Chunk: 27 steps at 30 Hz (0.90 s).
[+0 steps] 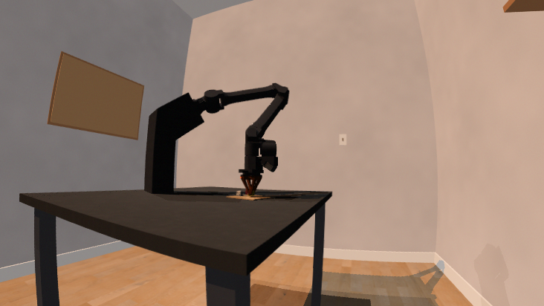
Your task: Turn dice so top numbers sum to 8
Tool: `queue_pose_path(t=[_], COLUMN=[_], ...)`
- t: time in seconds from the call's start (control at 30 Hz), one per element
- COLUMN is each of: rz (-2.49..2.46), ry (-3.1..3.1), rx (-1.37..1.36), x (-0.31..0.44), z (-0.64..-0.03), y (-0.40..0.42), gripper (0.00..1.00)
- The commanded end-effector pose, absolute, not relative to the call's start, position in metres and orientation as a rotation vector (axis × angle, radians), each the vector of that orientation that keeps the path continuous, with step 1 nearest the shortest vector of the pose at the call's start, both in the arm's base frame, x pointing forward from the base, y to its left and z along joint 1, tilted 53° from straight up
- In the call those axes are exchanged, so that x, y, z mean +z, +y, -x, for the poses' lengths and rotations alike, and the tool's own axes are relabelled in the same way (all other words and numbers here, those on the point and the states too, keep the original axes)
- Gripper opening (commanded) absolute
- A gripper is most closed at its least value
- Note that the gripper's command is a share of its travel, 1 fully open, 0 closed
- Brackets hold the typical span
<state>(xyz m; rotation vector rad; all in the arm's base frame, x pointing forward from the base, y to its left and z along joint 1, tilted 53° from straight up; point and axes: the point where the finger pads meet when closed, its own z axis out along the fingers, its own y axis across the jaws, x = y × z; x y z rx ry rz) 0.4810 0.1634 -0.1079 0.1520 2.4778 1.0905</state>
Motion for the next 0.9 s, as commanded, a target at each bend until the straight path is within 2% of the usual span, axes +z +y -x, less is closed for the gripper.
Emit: queue_pose_path(t=[0.0, 0.87], rz=[-0.148, -0.148], ry=[2.505, 2.502], rx=[1.097, 1.098], x=[-0.1155, -0.1149], z=[-0.4652, -0.4672], y=[0.1711, 0.1714], gripper=[0.15, 0.15])
